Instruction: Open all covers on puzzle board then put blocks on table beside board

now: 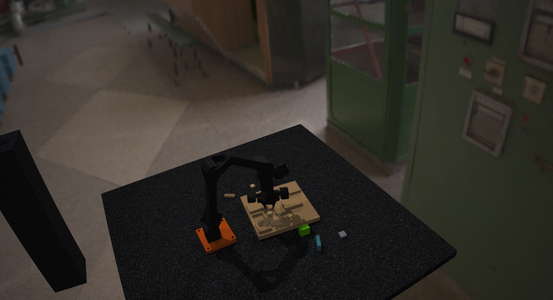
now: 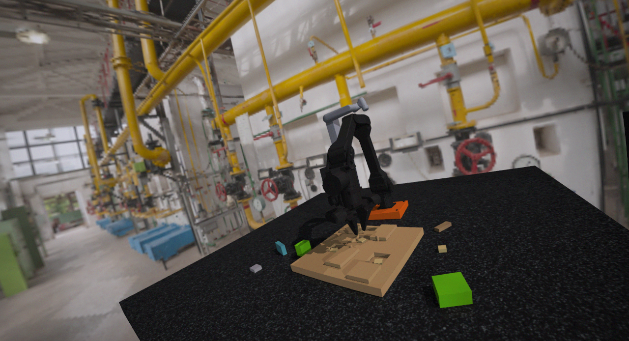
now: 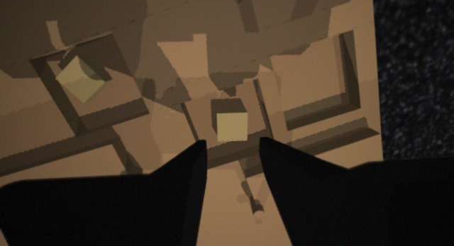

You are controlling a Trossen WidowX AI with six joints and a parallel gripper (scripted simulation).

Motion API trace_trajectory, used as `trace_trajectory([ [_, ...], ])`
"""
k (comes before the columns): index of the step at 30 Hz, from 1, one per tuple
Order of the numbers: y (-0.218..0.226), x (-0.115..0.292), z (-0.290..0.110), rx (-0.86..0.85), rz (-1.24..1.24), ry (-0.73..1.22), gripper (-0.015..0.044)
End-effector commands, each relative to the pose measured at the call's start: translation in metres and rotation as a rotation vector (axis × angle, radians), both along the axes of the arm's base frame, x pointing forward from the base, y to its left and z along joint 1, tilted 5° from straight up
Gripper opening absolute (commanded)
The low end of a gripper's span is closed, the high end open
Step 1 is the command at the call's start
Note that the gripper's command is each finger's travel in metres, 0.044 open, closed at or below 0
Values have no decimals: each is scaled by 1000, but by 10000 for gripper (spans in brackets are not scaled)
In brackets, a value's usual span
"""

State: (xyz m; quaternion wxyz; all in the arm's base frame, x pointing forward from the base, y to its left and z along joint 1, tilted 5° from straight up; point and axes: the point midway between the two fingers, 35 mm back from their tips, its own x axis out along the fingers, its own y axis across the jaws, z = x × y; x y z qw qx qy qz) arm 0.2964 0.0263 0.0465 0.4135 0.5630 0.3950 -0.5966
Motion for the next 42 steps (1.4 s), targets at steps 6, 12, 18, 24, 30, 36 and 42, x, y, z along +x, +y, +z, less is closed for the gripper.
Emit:
trace_trajectory([
  [6, -2, -1, -10, -5, -5, 4, 144],
  [12, -2, -2, -16, -5, -5, 4, 144],
  [18, -2, -2, -20, -5, -5, 4, 144],
  [24, -2, -2, -20, -5, -5, 4, 144],
  [30, -3, -2, -24, -5, -5, 4, 144],
  [36, -3, -2, -30, -5, -5, 4, 144],
  [42, -3, -3, -31, -5, -5, 4, 144],
])
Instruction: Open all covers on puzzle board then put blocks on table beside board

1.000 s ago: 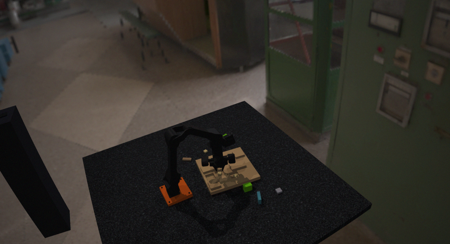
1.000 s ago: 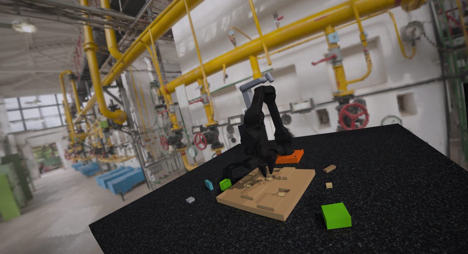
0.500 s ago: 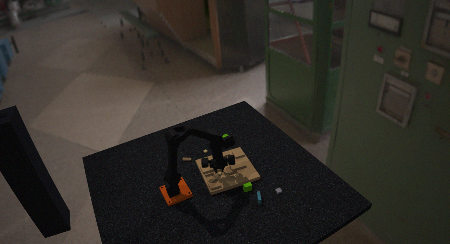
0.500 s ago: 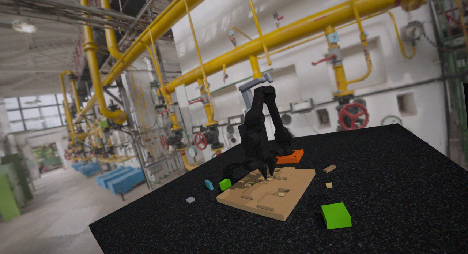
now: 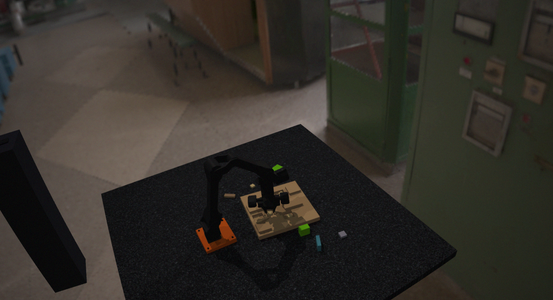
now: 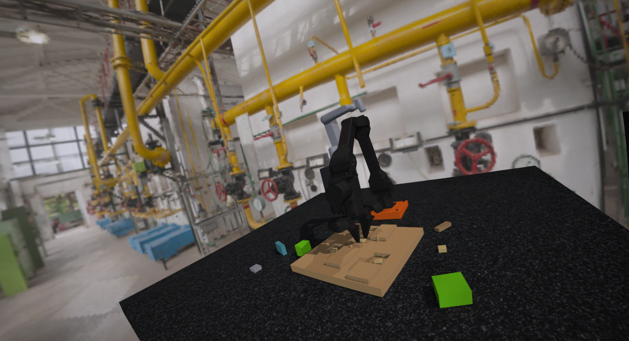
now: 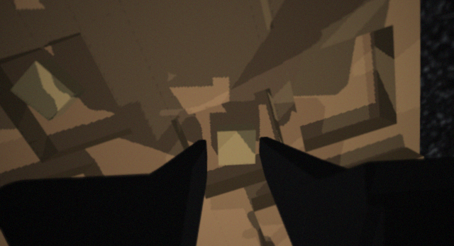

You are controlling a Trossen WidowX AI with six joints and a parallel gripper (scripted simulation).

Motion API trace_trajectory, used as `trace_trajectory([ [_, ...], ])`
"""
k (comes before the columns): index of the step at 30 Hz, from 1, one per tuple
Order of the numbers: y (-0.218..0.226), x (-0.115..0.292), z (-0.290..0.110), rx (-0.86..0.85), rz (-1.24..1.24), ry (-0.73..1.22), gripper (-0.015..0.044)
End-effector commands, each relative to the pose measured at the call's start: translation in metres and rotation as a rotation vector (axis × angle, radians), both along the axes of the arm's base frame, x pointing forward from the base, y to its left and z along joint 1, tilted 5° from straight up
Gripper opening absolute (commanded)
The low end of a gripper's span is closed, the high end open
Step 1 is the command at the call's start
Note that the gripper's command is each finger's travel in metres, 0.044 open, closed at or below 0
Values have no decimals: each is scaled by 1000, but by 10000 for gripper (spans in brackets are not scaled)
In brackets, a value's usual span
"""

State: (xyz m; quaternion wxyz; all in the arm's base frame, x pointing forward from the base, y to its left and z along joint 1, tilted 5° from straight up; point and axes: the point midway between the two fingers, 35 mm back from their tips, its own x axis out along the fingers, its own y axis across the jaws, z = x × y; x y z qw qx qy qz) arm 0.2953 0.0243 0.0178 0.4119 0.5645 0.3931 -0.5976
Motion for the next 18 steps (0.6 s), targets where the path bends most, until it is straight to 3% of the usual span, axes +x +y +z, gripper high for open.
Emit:
trace_trajectory([
  [1, 0, 0, 0, 0, 0, 0, 137],
  [10, 0, 0, 0, 0, 0, 0, 80],
  [18, 0, 0, 4, 0, 0, 0, 80],
])
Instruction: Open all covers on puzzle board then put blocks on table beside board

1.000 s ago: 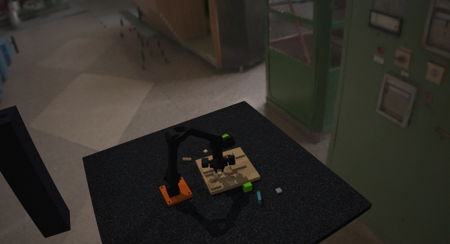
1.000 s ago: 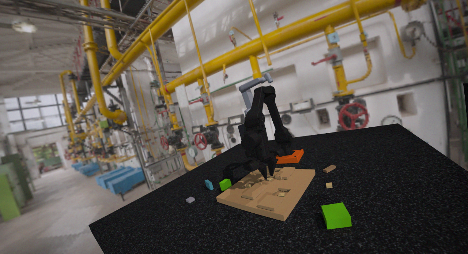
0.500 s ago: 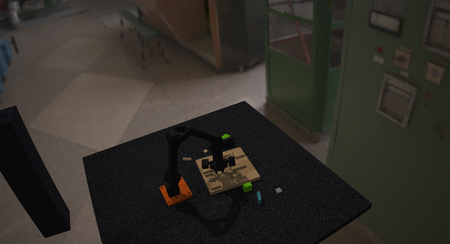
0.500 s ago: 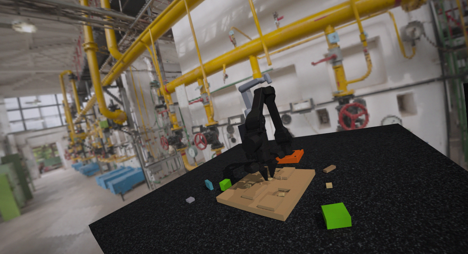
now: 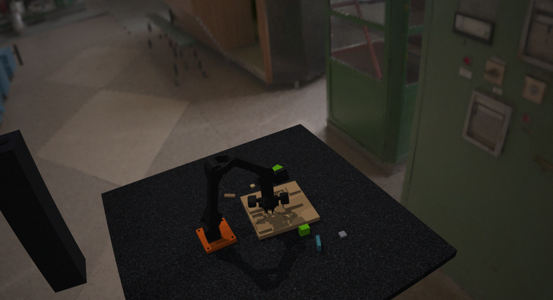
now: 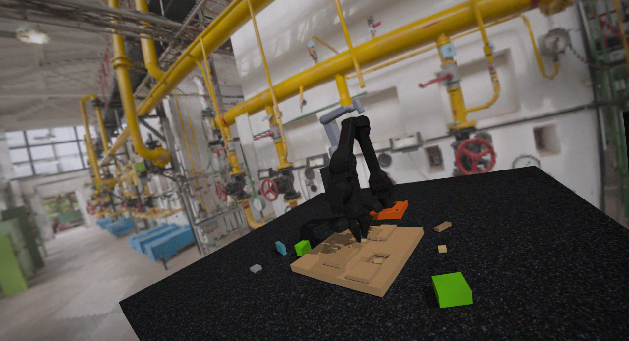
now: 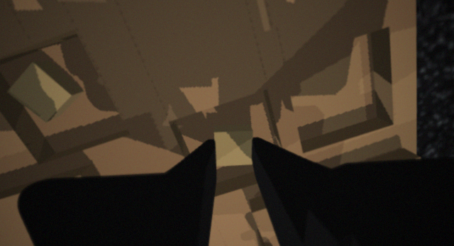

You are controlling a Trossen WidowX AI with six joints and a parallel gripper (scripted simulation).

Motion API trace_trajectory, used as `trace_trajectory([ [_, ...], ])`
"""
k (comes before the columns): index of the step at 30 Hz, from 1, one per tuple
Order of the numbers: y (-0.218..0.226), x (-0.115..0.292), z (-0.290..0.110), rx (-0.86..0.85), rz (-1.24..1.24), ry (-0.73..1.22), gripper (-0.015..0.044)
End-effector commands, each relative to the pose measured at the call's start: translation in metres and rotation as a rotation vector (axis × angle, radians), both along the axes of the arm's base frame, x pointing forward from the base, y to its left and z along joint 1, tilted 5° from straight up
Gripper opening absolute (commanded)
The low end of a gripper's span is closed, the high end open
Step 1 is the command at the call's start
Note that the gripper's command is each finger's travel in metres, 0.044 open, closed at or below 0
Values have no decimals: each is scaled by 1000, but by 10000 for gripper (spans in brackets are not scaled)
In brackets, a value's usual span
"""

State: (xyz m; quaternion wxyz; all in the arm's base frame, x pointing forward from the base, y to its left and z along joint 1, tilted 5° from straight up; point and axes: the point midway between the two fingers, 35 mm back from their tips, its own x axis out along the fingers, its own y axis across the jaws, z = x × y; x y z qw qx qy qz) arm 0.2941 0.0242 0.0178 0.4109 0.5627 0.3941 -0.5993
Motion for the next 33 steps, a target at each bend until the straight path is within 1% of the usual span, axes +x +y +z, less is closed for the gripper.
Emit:
trace_trajectory([
  [1, 0, 2, 6, 0, 0, -5, 80],
  [33, 2, 2, 46, -4, 1, -1, 80],
])
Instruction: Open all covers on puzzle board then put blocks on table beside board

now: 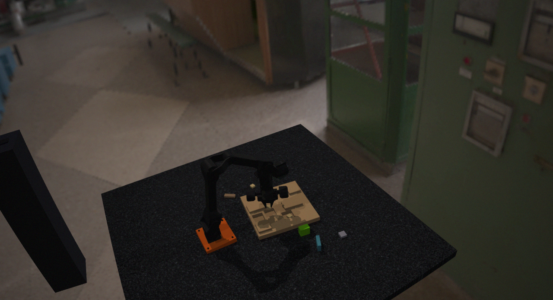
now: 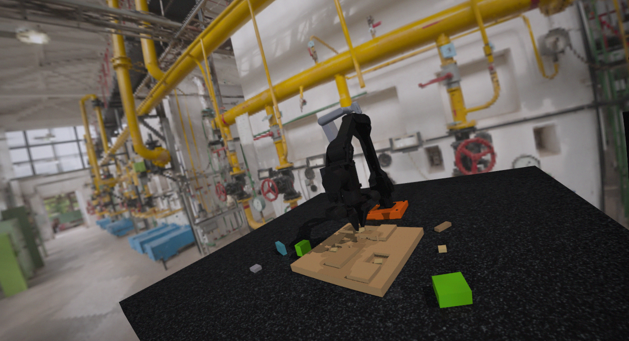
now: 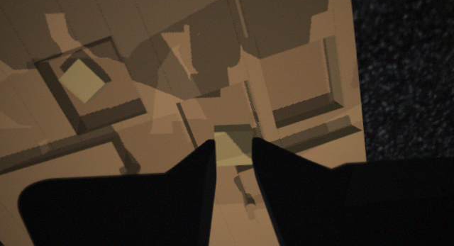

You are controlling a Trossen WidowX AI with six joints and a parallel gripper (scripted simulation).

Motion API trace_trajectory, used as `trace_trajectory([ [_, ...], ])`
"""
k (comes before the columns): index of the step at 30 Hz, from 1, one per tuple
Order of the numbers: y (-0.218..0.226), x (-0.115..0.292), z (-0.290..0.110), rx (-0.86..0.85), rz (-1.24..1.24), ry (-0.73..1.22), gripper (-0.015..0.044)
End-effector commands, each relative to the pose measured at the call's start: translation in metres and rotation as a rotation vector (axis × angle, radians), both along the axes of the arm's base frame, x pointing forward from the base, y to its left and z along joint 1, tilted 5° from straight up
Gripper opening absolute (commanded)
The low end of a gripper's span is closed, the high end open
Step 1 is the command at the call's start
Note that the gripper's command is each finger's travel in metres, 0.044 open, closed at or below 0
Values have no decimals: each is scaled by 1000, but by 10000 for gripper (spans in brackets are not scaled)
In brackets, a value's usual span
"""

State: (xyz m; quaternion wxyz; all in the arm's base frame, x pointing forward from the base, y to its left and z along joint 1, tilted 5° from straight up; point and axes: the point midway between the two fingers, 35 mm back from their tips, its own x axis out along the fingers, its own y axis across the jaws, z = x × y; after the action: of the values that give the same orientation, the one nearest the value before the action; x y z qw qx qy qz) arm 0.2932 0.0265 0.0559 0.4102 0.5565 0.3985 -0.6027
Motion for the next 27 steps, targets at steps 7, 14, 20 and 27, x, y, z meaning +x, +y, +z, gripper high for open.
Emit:
trace_trajectory([
  [7, 1, 4, 19, -2, -5, -16, 80],
  [14, 2, 4, 37, -2, -5, -16, 80],
  [20, 2, 4, 52, -2, -5, -16, 80],
  [27, 11, 6, 56, -1, -5, -17, 80],
])
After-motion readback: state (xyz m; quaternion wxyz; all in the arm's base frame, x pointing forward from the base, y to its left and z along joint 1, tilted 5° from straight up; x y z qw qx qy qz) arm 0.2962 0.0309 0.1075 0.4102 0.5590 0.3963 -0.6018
